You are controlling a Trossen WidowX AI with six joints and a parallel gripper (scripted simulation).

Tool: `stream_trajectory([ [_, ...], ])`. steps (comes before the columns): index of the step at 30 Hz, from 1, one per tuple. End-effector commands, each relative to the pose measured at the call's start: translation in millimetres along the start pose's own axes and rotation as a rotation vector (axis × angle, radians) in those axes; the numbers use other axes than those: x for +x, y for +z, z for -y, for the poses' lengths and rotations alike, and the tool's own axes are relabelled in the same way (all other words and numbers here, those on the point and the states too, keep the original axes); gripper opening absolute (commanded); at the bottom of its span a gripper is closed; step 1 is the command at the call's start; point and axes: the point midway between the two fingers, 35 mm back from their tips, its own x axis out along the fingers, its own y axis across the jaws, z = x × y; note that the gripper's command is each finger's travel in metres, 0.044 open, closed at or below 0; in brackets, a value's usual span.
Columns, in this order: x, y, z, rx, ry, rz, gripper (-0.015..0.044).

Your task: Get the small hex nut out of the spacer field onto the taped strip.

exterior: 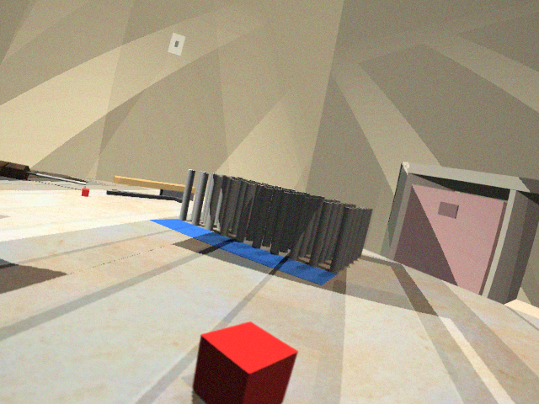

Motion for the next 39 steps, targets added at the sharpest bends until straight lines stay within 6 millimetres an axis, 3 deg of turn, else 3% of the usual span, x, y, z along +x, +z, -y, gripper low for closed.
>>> stream_trajectory([
  [1,-22.2,7.8,56.1,0.094,-0.175,0.084,0.0440],
  [7,-68.9,15.5,127.6,0.233,-0.405,0.230,0.0440],
  [11,-92.4,8.1,145.7,0.250,-0.521,0.257,0.0440],
  [19,-144.5,49.7,171.8,0.291,-0.646,0.458,0.0440],
  [29,-211.8,128.4,185.3,0.393,-0.696,0.794,0.0440],
  [36,-287.1,200.3,172.4,0.474,-0.648,1.132,0.0440],
  [39,-319.6,221.3,162.3,0.505,-0.593,1.252,0.0440],
])
